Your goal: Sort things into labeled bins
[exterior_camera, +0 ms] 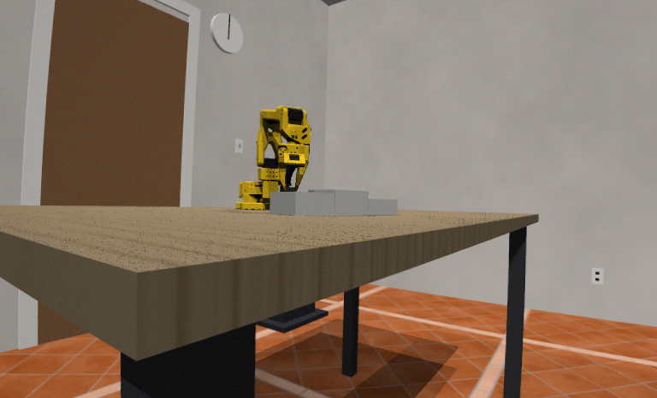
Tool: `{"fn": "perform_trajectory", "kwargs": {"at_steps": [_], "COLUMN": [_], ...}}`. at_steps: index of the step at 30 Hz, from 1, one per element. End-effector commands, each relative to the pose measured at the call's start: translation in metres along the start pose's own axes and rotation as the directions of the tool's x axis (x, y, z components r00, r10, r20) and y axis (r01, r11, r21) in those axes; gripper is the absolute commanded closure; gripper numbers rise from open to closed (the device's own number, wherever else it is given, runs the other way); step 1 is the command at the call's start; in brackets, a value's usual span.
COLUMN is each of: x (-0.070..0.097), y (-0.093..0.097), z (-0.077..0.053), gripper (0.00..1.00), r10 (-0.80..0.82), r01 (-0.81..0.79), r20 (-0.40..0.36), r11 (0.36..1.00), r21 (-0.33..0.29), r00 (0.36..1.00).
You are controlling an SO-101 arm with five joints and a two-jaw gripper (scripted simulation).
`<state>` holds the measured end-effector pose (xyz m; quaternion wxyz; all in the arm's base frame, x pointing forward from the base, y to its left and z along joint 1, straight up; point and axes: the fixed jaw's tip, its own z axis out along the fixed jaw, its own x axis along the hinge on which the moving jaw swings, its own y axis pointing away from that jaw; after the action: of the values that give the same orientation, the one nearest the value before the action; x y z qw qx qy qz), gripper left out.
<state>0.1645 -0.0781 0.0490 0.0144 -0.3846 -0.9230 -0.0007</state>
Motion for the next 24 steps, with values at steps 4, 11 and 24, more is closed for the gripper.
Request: {"fn": "perform_trajectory", "kwargs": {"at_steps": [4,11,24], "x": [-0.008,-0.011,-0.012], "y": [0.012,0.028,0.037], "z": [-0.01,-0.014,-0.016], "gripper": [1.0,1.0,1.0], "r10": [-0.059,-0.138,-0.177], "r01": [0.06,0.14,0.18], "r20": [0.06,0.084,0.096], "r11": [0.998,0.99,0.983], "r21": [-0.018,-0.022,-0.024], "r00": [0.996,0.987,0.979]}}
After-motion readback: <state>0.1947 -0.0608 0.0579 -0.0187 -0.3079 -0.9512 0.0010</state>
